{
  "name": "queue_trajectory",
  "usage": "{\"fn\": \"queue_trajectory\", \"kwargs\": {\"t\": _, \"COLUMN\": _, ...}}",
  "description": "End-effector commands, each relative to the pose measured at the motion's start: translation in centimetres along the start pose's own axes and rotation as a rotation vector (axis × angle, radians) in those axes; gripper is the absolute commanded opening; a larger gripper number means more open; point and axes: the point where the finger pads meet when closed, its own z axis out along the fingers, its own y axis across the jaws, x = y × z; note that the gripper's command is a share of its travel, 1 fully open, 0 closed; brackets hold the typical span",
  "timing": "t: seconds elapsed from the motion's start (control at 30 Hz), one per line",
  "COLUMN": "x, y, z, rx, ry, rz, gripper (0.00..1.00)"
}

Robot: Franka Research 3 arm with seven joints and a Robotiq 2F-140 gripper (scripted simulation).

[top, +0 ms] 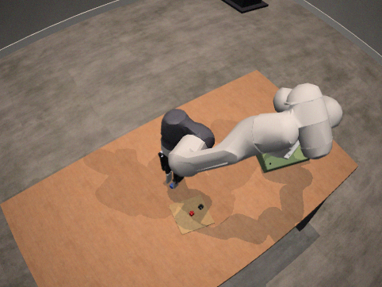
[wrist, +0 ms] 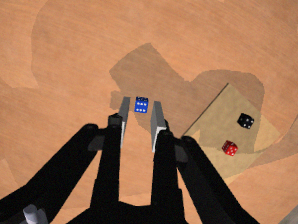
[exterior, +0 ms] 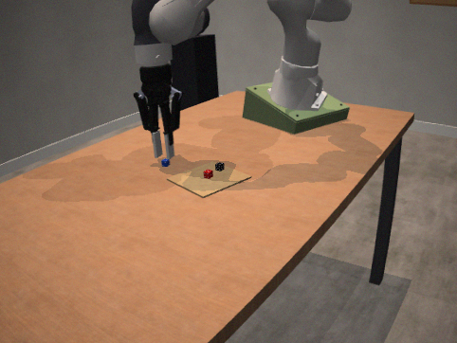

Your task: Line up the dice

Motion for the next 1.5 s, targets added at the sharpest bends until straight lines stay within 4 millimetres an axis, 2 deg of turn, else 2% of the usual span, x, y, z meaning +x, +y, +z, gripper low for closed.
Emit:
{"fn": "queue_trajectory", "kwargs": {"t": 0.0, "x": -0.01, "y": -0.01, "z": -0.02, "rx": 0.001, "ry": -0.002, "rz": -0.006, "gripper": 0.19}}
{"fn": "queue_trajectory", "kwargs": {"t": 1.47, "x": -0.01, "y": -0.01, "z": 0.43, "rx": 0.001, "ry": -0.002, "rz": -0.006, "gripper": 0.19}}
